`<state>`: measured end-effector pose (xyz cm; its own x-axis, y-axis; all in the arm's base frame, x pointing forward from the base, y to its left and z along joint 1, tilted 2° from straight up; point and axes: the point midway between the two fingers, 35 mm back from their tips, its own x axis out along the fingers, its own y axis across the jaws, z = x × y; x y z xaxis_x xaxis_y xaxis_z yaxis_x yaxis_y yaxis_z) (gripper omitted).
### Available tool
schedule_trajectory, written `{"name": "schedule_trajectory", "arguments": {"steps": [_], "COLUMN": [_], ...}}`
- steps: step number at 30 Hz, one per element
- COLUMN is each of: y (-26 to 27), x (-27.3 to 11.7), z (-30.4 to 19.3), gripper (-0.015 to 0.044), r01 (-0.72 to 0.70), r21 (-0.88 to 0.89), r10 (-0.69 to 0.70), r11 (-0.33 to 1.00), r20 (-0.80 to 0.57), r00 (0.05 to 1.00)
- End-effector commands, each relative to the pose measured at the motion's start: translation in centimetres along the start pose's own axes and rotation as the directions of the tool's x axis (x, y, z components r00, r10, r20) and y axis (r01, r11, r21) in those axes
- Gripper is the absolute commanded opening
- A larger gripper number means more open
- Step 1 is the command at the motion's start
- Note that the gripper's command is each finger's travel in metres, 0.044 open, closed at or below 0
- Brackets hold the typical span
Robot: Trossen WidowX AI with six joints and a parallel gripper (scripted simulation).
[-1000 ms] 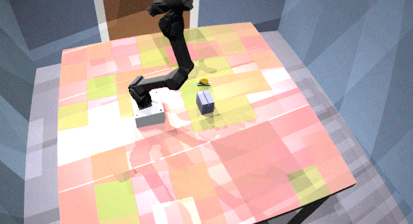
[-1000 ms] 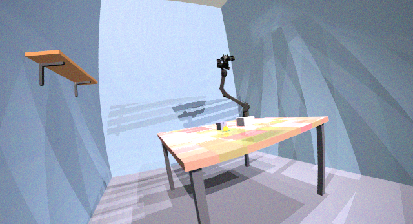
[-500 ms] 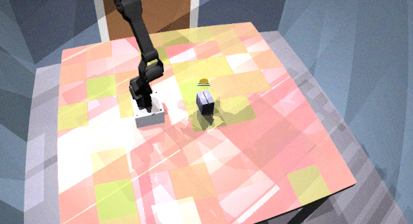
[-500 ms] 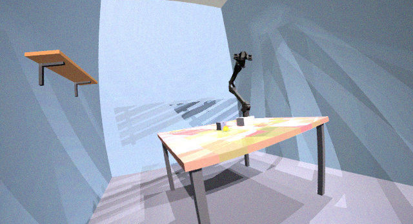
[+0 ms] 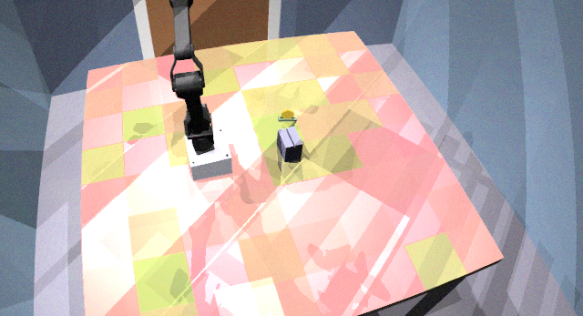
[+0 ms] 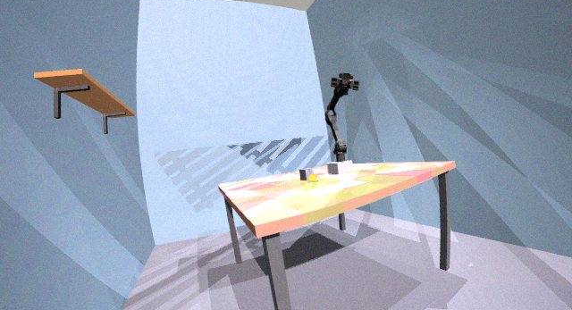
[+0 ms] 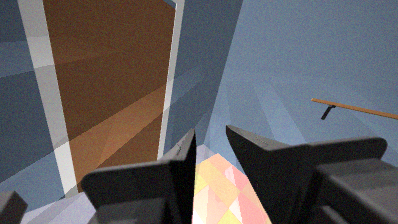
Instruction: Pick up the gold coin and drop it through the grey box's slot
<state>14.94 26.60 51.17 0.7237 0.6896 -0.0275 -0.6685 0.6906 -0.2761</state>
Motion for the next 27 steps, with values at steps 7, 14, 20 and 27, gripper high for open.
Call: {"name": "schedule_trajectory", "arguments": {"steps": [7,14,20,27], "y": [-1.8,-4.1,-7.4,-11.3], "x": [9.3,11.8,12.5,9.7], "z": [-12.6,-19.7,-29.5,-40.8], "gripper": [0.0161,0.0161,0.0161,0.0161], "r01": [0.094,0.182,0.362,0.646], "r21": [0.054,0.124,0.217,0.256], "r10": [-0.067,-0.082,-0.063,0.049], "r11": [0.994,0.975,0.907,0.719], "r20": [-0.377,-0.562,-0.779,-0.946], "r00": [0.924,0.823,0.624,0.320]}}
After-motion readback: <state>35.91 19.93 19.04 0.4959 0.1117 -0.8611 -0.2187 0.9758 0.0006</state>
